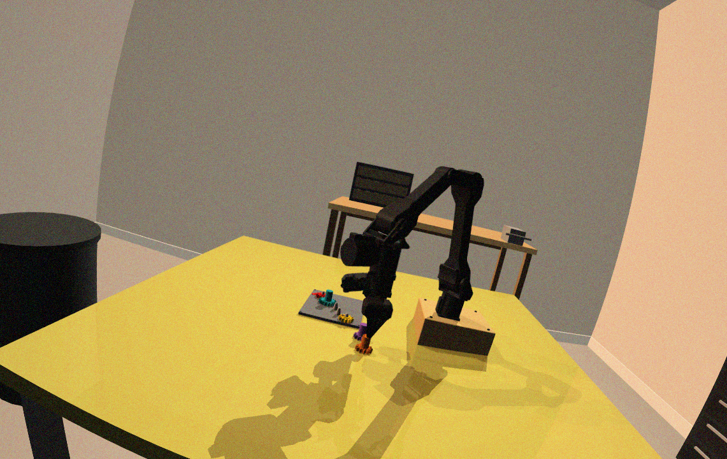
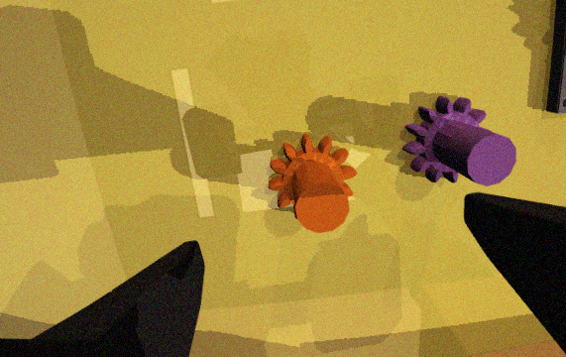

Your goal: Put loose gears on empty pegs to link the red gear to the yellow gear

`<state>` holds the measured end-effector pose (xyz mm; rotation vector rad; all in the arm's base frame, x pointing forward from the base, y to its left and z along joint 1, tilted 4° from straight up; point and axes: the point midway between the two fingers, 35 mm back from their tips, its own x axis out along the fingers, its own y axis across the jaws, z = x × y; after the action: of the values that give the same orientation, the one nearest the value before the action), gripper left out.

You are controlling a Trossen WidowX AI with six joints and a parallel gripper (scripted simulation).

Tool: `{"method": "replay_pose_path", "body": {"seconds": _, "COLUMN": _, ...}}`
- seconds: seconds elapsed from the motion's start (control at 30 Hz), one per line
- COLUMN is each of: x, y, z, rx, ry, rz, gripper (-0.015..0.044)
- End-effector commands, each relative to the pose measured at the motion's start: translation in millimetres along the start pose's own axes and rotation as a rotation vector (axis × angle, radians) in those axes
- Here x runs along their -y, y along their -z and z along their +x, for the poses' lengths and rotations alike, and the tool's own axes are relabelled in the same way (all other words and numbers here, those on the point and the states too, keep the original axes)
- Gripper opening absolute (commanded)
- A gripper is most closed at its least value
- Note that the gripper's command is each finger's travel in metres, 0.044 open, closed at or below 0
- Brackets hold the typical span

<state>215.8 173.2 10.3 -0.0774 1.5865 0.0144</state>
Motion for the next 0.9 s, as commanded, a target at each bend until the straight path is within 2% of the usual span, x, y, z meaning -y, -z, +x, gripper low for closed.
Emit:
{"method": "replay_pose_path", "body": {"seconds": 0.0, "x": -1.0, "y": 0.9, "z": 6.1, "rx": -0.004, "ry": -0.005, "rz": 0.003, "gripper": 0.044}}
{"method": "replay_pose_path", "body": {"seconds": 0.73, "x": -0.7, "y": 0.7, "z": 31.0, "rx": -0.004, "ry": -0.005, "rz": 0.003, "gripper": 0.044}}
{"method": "replay_pose_path", "body": {"seconds": 0.87, "x": -0.7, "y": 0.7, "z": 31.0, "rx": -0.004, "ry": -0.005, "rz": 0.003, "gripper": 0.0335}}
